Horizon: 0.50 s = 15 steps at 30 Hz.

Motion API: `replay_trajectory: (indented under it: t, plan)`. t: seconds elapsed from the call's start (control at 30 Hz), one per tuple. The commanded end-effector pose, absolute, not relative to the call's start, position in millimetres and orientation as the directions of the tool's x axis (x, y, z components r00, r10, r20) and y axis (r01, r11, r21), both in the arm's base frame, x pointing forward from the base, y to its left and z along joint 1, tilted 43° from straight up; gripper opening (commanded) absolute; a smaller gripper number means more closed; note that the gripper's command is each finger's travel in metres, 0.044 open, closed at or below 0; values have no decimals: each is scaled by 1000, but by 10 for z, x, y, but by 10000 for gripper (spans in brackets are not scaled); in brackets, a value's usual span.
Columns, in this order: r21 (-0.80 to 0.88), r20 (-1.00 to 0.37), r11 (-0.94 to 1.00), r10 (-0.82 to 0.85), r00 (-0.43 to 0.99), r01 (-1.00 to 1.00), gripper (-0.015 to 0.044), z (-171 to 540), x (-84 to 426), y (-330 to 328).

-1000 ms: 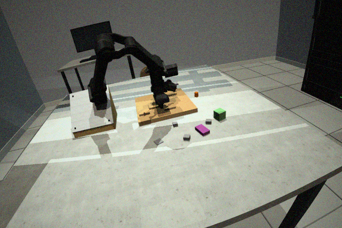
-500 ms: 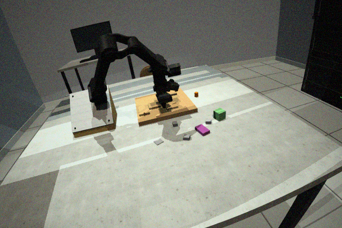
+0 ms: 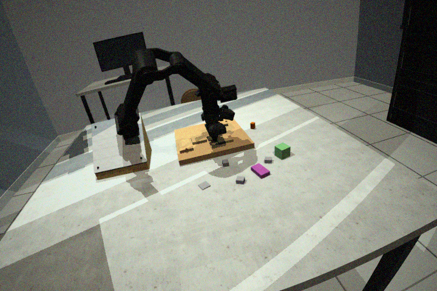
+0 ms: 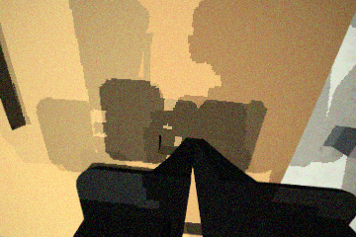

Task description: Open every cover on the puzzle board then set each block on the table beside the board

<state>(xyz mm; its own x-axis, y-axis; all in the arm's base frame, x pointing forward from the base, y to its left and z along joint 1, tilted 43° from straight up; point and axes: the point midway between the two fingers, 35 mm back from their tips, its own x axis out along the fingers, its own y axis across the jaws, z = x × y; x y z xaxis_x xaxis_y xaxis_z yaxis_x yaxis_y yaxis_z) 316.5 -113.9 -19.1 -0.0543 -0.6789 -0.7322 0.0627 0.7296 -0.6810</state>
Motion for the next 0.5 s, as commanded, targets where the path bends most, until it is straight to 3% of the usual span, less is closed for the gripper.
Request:
replay_trajectory:
  t: [0.0, 0.47]
  plan:
    - [-683, -730, 728, -681, -52, 60, 0, -185, 3218, -1148]
    - [-683, -730, 728, -681, -51, 61, 0, -184, 3358, -1160]
